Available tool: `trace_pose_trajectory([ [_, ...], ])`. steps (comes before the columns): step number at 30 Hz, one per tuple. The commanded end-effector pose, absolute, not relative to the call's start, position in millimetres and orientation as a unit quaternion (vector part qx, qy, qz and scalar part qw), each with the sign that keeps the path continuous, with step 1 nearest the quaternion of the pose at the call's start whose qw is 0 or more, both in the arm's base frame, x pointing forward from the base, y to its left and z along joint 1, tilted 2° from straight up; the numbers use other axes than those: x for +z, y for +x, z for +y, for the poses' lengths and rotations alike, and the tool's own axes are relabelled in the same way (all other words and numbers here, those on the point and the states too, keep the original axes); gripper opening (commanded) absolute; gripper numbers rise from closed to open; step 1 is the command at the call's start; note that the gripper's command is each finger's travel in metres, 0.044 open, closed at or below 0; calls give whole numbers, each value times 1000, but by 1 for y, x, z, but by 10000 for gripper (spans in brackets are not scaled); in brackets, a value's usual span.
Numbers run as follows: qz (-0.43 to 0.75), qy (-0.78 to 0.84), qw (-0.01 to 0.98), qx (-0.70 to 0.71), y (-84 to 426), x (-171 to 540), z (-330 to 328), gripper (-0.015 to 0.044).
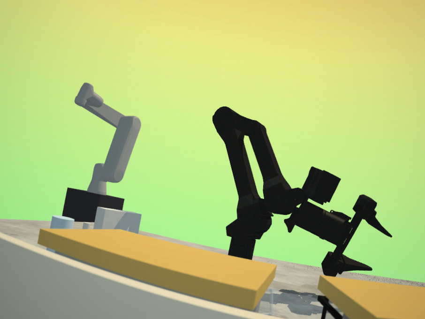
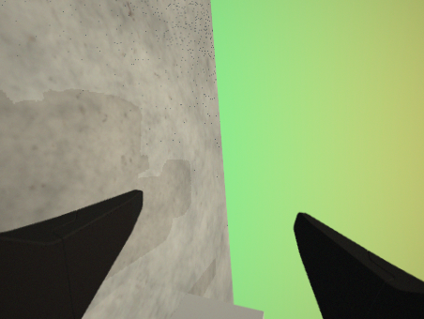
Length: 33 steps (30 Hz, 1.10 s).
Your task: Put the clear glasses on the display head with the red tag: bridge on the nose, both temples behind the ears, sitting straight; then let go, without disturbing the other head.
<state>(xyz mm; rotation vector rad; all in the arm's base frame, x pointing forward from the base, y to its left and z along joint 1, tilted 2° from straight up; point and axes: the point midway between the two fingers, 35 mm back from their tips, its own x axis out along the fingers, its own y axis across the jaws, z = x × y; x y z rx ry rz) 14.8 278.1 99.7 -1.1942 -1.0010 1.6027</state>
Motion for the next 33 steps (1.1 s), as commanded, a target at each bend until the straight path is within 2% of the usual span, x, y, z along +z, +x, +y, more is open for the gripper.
trace_pose_trajectory([
  [1, -403, -480, 438, 645, 15, 100, 278, 426],
  [8, -403, -480, 438, 645, 15, 100, 278, 440],
  [11, -337, -481, 480, 652, 39, 98, 281, 361],
  [17, -68, -435, 647, 622, 135, 91, 265, 204],
  [25, 249, -256, 820, 447, 240, 88, 189, 0],
  [33, 448, 4, 879, 165, 291, 93, 71, 0],
])
